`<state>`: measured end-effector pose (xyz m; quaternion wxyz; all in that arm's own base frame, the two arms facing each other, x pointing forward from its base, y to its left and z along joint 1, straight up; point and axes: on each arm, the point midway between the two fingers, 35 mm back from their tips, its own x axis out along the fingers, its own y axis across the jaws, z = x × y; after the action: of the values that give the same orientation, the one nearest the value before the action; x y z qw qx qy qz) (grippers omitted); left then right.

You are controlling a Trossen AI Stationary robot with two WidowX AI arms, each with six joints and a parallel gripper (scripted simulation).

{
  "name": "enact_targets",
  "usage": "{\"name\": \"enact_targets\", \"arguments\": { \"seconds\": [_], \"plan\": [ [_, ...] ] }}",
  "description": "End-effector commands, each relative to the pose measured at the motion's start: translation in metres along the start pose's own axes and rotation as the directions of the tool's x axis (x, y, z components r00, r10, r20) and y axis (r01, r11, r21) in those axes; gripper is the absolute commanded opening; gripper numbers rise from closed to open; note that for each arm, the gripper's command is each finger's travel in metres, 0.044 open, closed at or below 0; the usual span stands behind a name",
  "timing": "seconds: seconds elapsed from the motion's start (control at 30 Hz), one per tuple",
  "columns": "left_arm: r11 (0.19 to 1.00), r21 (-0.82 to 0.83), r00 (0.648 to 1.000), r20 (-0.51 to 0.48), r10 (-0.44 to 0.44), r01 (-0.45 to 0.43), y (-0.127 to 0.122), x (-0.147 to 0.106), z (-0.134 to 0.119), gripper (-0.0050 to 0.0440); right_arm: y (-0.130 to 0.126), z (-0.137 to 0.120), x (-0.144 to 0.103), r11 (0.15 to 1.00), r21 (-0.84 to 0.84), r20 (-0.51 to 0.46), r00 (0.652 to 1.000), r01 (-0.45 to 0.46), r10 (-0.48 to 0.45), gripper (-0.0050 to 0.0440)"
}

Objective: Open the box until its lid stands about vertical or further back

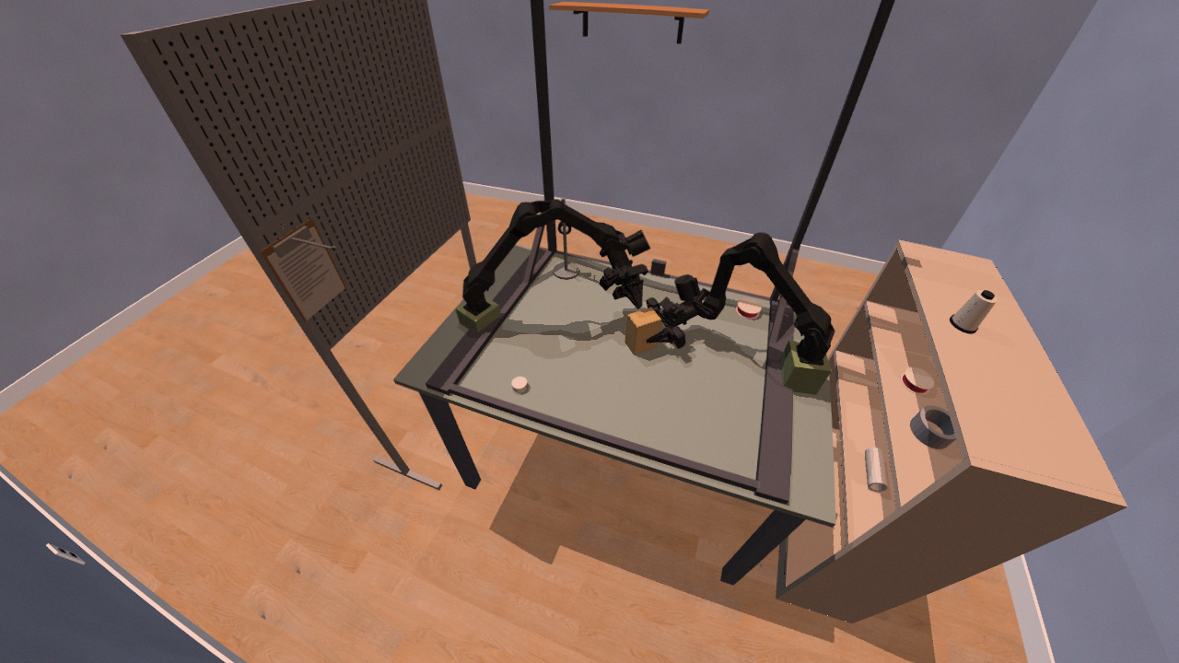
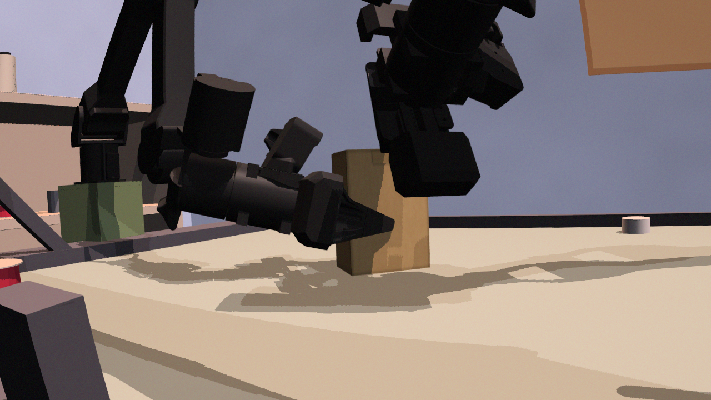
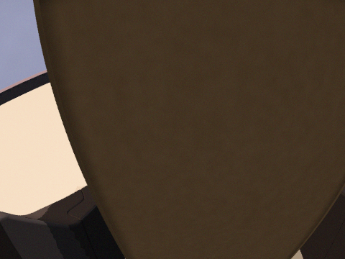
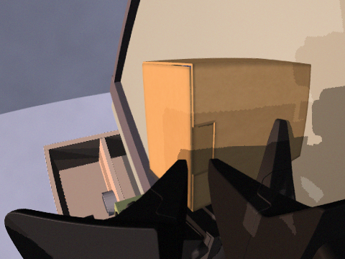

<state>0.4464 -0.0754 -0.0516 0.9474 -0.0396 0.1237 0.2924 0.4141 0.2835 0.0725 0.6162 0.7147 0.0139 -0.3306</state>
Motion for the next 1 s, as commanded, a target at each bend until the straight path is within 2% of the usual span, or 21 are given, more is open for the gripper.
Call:
{"name": "enact_targets", "arguments": {
  "seconds": [0.0,0.97],
  "plan": [
    [1.0,-0.021,1.0,0.014,-0.01,0.01,-0.005,0.0,0.011,0.0294,0.009,-0.002,-0.005,1.0,0.028,-0.013,1.0,-0.009,0.009,0.005],
    [1.0,-0.021,1.0,0.014,-0.01,0.01,-0.005,0.0,0.011,0.0294,0.016,-0.002,0.008,1.0,0.028,-0.013,1.0,-0.009,0.01,0.005]
  ]
}}
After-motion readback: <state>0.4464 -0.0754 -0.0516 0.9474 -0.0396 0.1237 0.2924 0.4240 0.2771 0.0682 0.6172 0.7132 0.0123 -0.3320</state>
